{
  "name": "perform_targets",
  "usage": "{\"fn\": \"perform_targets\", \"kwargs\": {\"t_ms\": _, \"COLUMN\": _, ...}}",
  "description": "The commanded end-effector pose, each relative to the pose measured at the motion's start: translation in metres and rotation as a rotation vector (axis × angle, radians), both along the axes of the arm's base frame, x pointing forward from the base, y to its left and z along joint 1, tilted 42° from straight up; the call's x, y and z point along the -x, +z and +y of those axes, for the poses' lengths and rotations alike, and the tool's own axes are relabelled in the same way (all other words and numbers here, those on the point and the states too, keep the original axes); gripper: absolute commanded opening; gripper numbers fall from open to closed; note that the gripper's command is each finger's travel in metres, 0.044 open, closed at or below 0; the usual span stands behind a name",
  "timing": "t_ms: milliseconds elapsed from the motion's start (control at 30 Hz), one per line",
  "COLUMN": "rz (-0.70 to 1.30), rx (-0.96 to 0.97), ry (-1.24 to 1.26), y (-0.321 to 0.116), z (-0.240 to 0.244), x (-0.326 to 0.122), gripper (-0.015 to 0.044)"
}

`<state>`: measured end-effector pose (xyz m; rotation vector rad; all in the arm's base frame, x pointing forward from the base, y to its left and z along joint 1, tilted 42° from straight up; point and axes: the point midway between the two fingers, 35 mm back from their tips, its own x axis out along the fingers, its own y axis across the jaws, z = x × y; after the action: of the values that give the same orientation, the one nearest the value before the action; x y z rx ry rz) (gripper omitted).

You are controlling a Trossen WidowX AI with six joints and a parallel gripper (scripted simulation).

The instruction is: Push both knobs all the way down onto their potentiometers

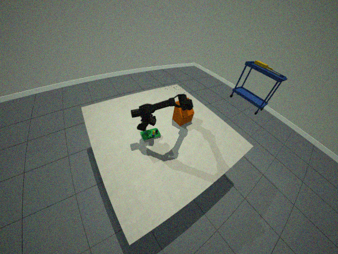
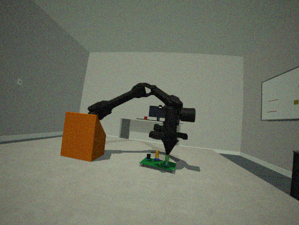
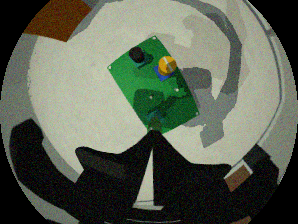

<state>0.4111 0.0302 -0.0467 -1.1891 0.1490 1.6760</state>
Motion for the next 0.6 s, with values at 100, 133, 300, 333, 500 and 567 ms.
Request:
{"fn": "perform_targets", "kwargs": {"t_ms": 100, "rz": 0.001, "rx": -0.003, "ry": -0.002, "y": 0.0004, "z": 0.0003, "x": -0.0002, "gripper": 0.0}}
{"fn": "perform_targets", "kwargs": {"t_ms": 133, "rz": 0.001, "rx": -0.003, "ry": -0.002, "y": 0.0004, "z": 0.0003, "x": -0.0002, "gripper": 0.0}}
{"fn": "perform_targets", "kwargs": {"t_ms": 300, "rz": 0.001, "rx": -0.003, "ry": -0.002, "y": -0.0011, "z": 0.0016, "x": -0.0002, "gripper": 0.0}}
{"fn": "perform_targets", "kwargs": {"t_ms": 333, "rz": 0.001, "rx": -0.003, "ry": -0.002, "y": -0.0011, "z": 0.0016, "x": -0.0002, "gripper": 0.0}}
{"fn": "perform_targets", "kwargs": {"t_ms": 500, "rz": 0.001, "rx": -0.003, "ry": -0.002, "y": -0.0011, "z": 0.0016, "x": -0.0002, "gripper": 0.0}}
{"fn": "perform_targets", "kwargs": {"t_ms": 567, "rz": 0.001, "rx": -0.003, "ry": -0.002, "y": -0.0011, "z": 0.0016, "x": -0.0002, "gripper": 0.0}}
